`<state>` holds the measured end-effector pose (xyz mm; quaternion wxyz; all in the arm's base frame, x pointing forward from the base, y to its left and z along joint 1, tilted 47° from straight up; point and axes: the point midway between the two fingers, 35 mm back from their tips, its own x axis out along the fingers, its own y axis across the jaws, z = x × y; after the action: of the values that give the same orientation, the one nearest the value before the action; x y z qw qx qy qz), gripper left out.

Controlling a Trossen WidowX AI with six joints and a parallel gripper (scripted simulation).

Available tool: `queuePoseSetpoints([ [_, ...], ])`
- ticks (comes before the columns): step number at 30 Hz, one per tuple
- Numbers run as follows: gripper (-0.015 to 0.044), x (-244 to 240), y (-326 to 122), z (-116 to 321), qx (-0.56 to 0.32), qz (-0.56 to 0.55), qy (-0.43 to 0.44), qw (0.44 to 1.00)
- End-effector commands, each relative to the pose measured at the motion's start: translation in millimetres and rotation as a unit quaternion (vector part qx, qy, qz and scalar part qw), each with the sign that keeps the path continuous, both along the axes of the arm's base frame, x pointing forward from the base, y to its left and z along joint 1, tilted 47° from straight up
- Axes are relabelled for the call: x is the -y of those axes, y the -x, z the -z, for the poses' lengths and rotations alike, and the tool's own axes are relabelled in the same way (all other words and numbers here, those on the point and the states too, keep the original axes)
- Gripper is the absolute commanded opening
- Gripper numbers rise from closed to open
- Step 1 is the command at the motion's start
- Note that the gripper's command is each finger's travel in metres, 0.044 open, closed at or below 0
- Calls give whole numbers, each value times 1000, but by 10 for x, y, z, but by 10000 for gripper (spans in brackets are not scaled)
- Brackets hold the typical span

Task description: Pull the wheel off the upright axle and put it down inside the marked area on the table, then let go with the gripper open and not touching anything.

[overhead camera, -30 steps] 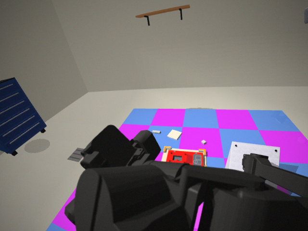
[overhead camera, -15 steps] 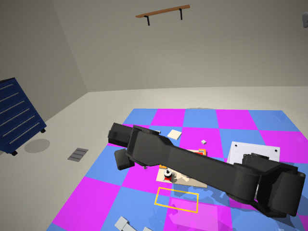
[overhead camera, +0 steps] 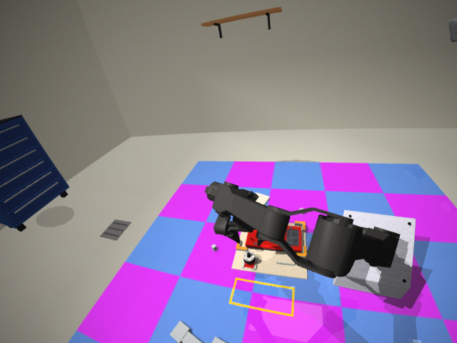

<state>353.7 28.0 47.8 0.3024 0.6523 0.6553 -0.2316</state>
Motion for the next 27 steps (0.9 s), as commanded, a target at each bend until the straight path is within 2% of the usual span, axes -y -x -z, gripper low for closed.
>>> queuePoseSetpoints([
  [1, 300, -15, -17, -76, 3, 7, -5, 1000],
  [6, 300, -60, -21, -54, 3, 7, -5, 1000],
  [14, 300, -520, -56, 384, 3, 7, -6, 1000],
  [18, 300, -567, -58, 429, 3, 7, -7, 1000],
  [27, 240, -568, -28, 417, -1, -2, -4, 1000],
])
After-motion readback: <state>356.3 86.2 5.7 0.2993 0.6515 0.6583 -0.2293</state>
